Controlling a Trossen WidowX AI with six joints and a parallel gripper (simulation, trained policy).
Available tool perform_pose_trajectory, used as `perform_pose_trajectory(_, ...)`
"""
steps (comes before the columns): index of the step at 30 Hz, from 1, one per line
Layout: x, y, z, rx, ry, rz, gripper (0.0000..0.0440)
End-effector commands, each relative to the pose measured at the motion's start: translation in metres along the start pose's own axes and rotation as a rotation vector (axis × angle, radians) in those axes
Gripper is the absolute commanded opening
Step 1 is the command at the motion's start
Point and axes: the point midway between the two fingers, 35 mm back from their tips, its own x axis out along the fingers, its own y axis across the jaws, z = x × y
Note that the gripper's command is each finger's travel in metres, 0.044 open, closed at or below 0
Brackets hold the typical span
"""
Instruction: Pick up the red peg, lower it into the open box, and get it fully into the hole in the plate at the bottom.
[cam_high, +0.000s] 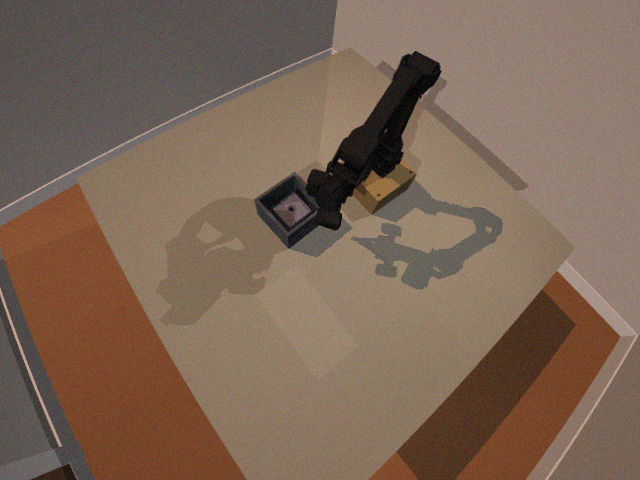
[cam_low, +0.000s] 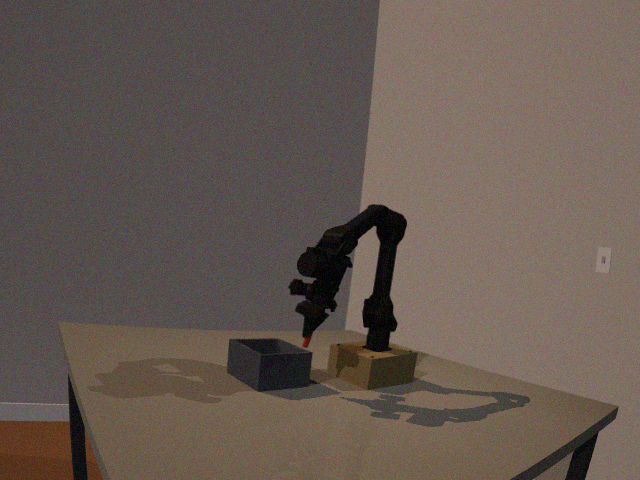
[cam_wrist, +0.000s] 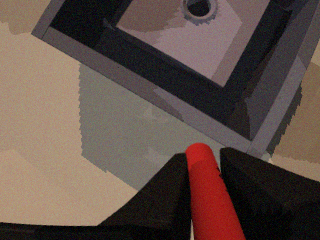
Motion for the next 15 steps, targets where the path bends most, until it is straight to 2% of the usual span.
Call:
perform_pose_trajectory(1,0.003,0.0,0.013,0.018,0.002,-0.001,0.0)
perform_pose_trajectory(15,0.026,-0.01,0.062,0.115,0.0,-0.003,0.0)
